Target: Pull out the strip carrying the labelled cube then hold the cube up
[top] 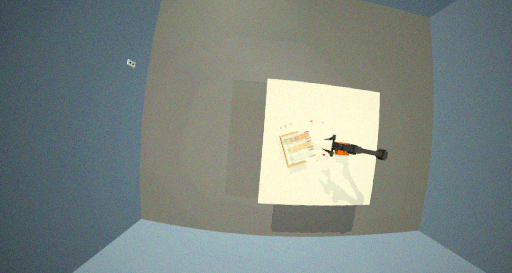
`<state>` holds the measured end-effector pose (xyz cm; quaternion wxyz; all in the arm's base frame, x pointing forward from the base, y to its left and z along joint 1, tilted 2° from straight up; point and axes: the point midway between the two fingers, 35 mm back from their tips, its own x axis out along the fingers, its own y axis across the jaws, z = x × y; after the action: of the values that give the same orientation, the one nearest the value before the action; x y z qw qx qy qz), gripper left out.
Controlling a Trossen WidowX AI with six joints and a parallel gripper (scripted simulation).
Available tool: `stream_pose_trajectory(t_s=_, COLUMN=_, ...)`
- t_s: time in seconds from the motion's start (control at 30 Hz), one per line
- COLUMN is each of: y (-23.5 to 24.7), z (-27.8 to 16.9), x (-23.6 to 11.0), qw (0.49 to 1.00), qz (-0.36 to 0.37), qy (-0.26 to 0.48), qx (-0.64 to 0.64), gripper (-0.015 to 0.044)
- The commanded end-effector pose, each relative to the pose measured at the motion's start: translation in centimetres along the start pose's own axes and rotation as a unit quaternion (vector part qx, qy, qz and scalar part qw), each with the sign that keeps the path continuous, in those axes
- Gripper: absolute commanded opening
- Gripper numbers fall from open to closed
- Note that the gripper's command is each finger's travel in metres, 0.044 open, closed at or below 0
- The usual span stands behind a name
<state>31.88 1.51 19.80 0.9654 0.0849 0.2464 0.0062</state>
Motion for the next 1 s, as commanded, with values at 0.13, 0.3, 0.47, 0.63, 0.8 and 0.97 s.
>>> stream_pose_trajectory(t_s=0.13, y=4.0, z=-4.5, x=0.0, qw=0.988, qz=0.044, qy=0.046, qx=-0.139, gripper=0.0400)
stream_pose_trajectory(t_s=0.3, y=4.0, z=-4.5, x=0.0, qw=0.988, qz=0.044, qy=0.046, qx=-0.139, gripper=0.0400)
stream_pose_trajectory(t_s=0.47, y=4.0, z=-4.5, x=0.0, qw=0.988, qz=0.044, qy=0.046, qx=-0.139, gripper=0.0400)
stream_pose_trajectory(t_s=0.63, y=4.3, z=-4.6, x=0.4, qw=0.987, qz=0.045, qy=0.064, qx=-0.143, gripper=0.0321)
stream_pose_trajectory(t_s=0.8, y=5.7, z=-6.0, x=2.8, qw=0.970, qz=0.049, qy=0.165, qx=-0.170, gripper=0.0190)
stream_pose_trajectory(t_s=0.97, y=7.4, z=-8.3, x=5.3, qw=0.938, qz=0.052, qy=0.278, qx=-0.201, gripper=0.0059)
